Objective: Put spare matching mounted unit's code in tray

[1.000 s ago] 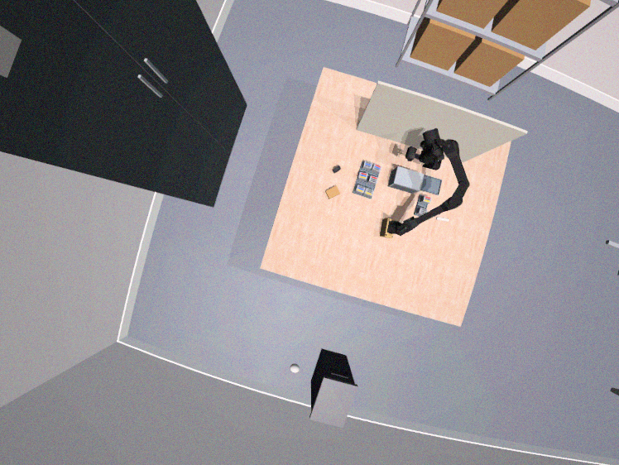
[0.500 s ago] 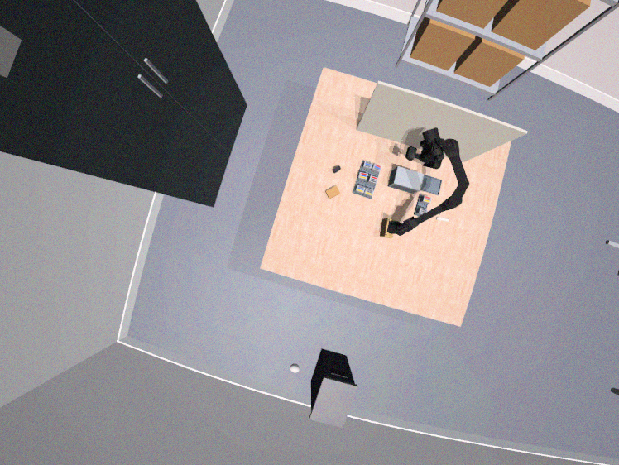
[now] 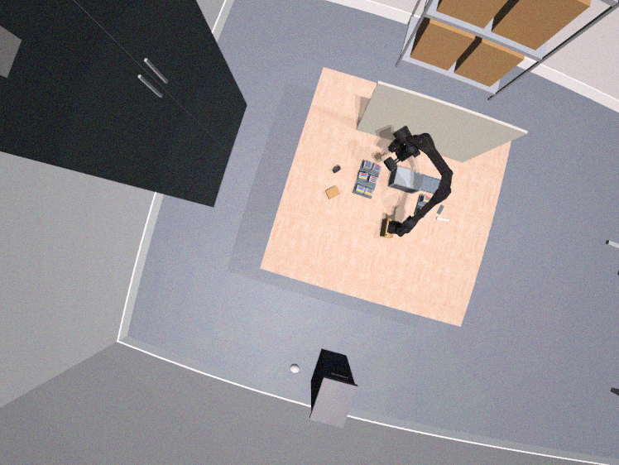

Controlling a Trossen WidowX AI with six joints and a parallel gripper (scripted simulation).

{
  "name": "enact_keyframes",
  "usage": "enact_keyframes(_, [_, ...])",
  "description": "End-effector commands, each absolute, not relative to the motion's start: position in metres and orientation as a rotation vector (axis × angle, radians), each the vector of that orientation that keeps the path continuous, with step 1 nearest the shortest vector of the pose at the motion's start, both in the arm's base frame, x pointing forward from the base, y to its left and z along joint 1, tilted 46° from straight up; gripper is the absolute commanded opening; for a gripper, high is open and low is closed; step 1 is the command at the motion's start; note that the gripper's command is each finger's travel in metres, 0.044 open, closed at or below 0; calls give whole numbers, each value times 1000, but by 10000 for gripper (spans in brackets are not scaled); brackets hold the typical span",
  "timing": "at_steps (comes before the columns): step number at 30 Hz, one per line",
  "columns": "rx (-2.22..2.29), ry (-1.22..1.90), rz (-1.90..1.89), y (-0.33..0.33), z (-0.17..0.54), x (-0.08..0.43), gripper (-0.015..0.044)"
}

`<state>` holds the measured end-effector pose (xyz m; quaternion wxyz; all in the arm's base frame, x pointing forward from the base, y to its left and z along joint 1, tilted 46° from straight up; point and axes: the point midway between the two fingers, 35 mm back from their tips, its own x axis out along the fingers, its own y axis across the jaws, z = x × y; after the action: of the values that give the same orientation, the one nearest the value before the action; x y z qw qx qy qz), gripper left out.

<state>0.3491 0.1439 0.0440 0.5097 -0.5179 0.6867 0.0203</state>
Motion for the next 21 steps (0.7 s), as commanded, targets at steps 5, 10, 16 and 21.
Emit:
enact_keyframes(5, [-1667,1708,540,190,-10,323,440])
enact_keyframes(10, [-1667,1708,540,190,-10,323,440])
enact_keyframes(16, [-1667,1708,540,187,-13,323,387])
enact_keyframes(21, [-1668,1708,538,163,-32,322,300])
